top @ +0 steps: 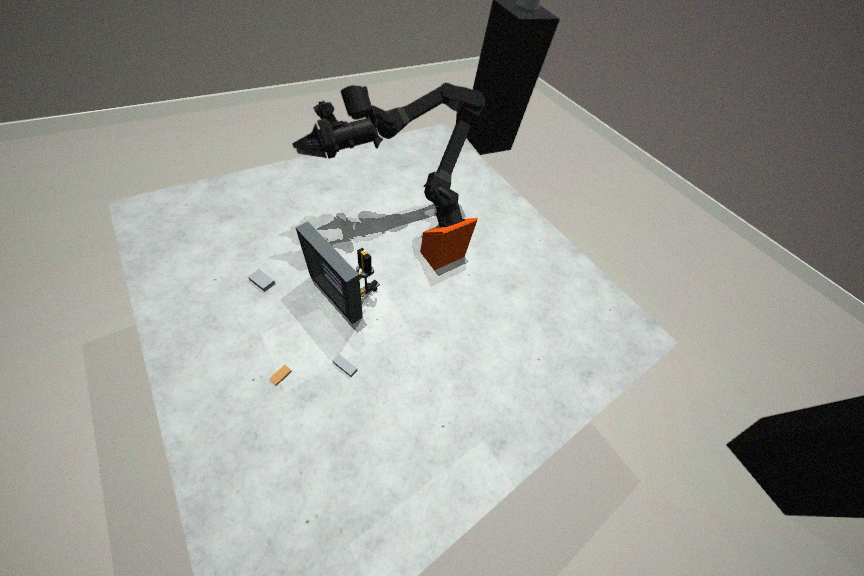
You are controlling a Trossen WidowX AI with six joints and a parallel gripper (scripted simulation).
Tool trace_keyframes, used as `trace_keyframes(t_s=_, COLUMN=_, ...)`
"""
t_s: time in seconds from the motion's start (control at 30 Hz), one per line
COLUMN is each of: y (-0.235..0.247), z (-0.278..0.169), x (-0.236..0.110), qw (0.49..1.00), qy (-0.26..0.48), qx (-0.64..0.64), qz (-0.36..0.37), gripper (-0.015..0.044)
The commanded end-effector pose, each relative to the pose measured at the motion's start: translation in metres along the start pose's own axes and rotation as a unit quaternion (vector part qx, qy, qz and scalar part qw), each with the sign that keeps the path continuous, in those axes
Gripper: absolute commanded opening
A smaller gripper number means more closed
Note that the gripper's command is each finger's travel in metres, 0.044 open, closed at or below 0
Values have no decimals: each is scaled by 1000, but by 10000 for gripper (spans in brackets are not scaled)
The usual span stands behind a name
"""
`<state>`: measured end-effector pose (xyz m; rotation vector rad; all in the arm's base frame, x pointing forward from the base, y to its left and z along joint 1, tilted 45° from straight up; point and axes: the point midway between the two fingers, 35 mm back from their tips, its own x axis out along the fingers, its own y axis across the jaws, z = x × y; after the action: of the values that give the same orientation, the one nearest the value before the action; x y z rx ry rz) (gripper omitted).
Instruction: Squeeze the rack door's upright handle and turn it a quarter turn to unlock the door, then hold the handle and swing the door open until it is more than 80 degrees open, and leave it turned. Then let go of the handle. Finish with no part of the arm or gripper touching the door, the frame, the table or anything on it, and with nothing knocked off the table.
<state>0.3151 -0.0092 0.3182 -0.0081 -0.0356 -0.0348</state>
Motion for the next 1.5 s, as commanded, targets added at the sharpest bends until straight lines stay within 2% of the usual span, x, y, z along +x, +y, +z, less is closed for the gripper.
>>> trace_keyframes(t_s=0.0, y=0, z=0, x=0, qw=1000, qy=1, qx=0, qz=0, gripper=374)
trace_keyframes(t_s=0.1, y=3, z=-6, x=5, qw=1000, qy=19, qx=4, qz=2, gripper=295)
trace_keyframes(t_s=0.13, y=5, z=-9, x=7, qw=1000, qy=29, qx=6, qz=3, gripper=290)
trace_keyframes(t_s=0.77, y=59, z=-95, x=41, qw=961, qy=277, qx=20, qz=11, gripper=290)
trace_keyframes(t_s=1.47, y=119, z=-177, x=27, qw=865, qy=498, qx=-64, qz=-19, gripper=290)
